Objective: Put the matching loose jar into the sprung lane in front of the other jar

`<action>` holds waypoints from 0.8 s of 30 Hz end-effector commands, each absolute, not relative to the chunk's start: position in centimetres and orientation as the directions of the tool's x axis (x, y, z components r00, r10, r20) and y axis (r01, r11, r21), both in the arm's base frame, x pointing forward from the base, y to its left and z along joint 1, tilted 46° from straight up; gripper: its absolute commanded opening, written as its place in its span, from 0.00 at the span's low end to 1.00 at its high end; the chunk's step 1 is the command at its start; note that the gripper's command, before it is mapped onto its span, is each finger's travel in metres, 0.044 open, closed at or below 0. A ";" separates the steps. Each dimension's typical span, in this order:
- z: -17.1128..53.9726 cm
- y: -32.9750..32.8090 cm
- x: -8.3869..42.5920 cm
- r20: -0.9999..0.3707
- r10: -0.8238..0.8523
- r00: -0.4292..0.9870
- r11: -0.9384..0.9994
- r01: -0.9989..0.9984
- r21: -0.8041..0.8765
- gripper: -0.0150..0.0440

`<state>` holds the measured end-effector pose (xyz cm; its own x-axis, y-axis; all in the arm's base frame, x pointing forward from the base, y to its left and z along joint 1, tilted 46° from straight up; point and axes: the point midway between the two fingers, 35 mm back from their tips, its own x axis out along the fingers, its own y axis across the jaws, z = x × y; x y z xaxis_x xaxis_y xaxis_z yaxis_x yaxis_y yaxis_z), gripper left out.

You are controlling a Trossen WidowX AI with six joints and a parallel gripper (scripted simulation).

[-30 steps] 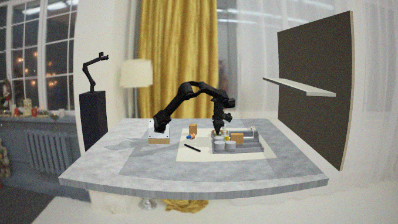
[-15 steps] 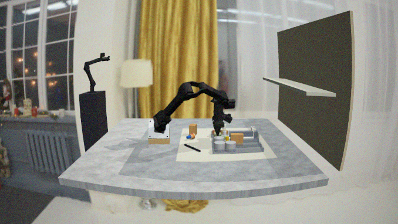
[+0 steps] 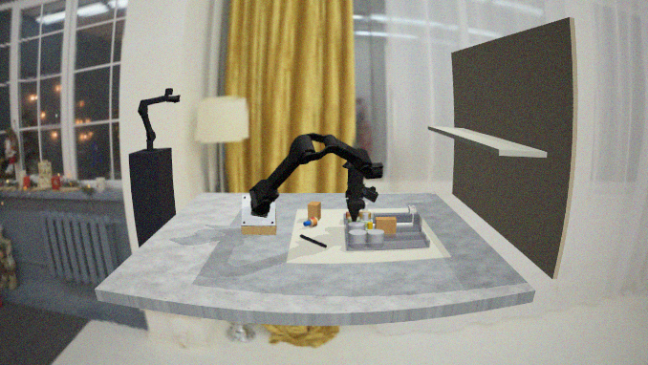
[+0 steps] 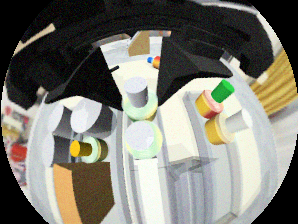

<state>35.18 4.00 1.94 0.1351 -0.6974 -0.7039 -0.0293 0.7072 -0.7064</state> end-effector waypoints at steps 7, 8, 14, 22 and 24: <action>1.8 3.6 35.6 -0.696 -0.702 0.151 0.702 -0.019 -0.712 0.25; 1.8 3.6 35.6 -0.696 -0.702 0.151 0.702 -0.019 -0.712 0.25; 1.7 3.4 35.6 -0.695 -0.702 0.151 0.701 -0.019 -0.713 0.25; 1.5 3.3 35.6 -0.695 -0.703 0.151 0.701 -0.019 -0.713 0.25; 1.4 3.2 35.6 -0.695 -0.703 0.151 0.701 -0.019 -0.713 0.25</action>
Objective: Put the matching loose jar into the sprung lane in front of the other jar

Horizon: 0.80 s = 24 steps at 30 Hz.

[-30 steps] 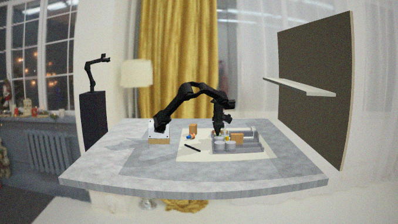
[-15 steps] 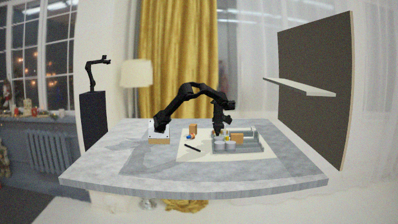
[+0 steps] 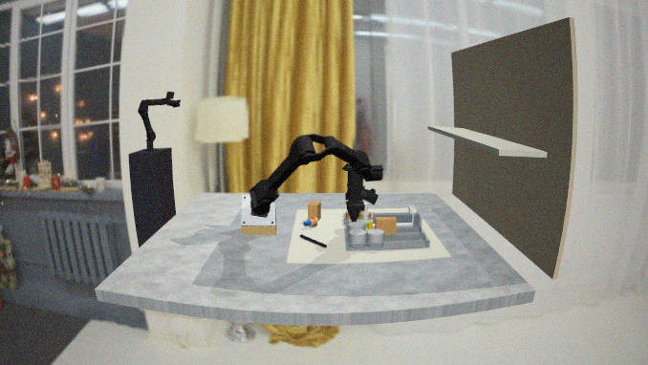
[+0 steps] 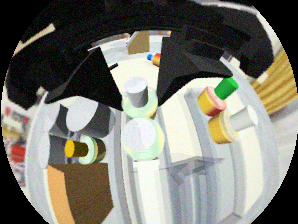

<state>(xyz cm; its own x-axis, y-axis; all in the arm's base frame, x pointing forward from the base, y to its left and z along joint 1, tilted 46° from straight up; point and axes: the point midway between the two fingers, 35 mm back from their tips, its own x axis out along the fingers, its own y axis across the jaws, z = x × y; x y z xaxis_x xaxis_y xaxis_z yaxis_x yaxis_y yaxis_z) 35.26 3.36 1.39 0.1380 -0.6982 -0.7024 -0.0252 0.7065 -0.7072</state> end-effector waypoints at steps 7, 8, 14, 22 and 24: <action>1.3 3.2 35.5 -0.695 -0.703 0.151 0.701 -0.019 -0.713 0.25; 1.3 3.2 35.5 -0.695 -0.703 0.151 0.701 -0.019 -0.713 0.25; 1.3 3.2 35.4 -0.695 -0.703 0.151 0.701 -0.019 -0.713 0.25; 1.2 3.1 35.3 -0.695 -0.703 0.151 0.701 -0.019 -0.713 0.25; 1.2 3.1 35.2 -0.695 -0.703 0.151 0.701 -0.019 -0.713 0.25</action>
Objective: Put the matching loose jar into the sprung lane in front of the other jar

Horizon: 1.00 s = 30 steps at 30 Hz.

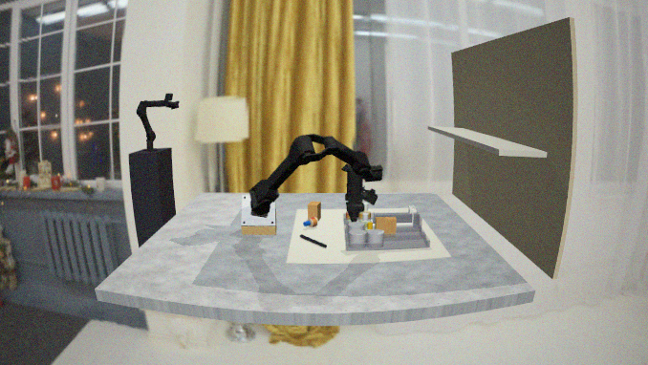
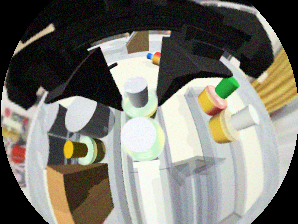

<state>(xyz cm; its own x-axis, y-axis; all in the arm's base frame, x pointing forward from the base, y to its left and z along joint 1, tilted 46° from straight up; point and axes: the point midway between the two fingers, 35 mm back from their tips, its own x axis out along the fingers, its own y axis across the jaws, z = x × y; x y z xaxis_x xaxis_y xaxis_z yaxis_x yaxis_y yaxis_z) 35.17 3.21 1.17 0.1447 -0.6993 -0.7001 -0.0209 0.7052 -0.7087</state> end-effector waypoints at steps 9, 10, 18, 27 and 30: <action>1.2 3.1 35.1 -0.695 -0.703 0.151 0.701 -0.019 -0.713 0.25; 1.2 3.1 35.1 -0.695 -0.703 0.151 0.701 -0.019 -0.713 0.25; 1.2 3.1 34.9 -0.695 -0.703 0.151 0.701 -0.019 -0.713 0.25; 1.2 3.1 34.8 -0.695 -0.703 0.151 0.701 -0.019 -0.713 0.25; 1.2 3.1 34.7 -0.695 -0.703 0.151 0.701 -0.019 -0.713 0.25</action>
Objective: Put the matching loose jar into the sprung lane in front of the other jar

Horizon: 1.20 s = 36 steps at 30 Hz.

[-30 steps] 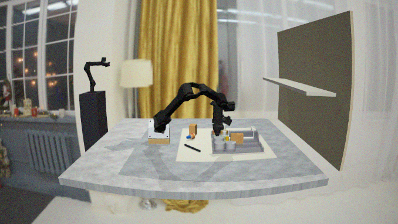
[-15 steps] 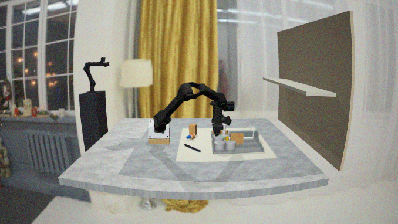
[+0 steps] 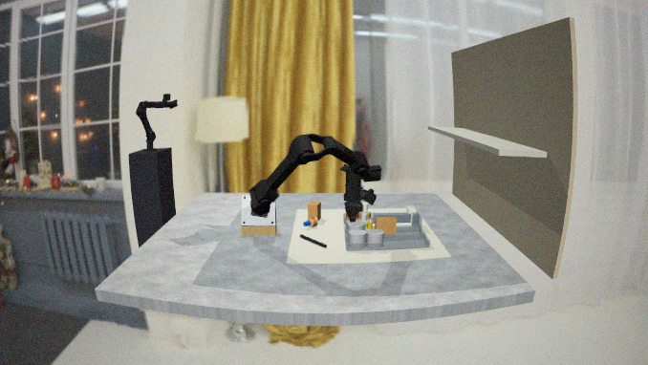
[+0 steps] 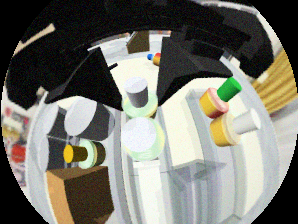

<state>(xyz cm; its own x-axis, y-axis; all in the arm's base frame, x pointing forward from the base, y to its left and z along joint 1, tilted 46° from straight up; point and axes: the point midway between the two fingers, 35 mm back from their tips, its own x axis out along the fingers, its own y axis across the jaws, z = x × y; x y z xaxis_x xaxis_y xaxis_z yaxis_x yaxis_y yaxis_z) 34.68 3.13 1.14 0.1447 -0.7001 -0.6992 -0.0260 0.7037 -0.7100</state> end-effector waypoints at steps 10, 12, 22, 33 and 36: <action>1.2 3.1 34.6 -0.695 -0.703 0.151 0.701 -0.019 -0.713 0.25; 1.2 3.0 34.5 -0.695 -0.703 0.151 0.701 -0.019 -0.713 0.25; 1.1 3.1 34.3 -0.695 -0.703 0.151 0.701 -0.019 -0.713 0.25; 1.1 3.1 34.4 -0.695 -0.703 0.151 0.701 -0.019 -0.713 0.43; 1.1 3.1 34.4 -0.695 -0.703 0.151 0.701 -0.019 -0.713 0.57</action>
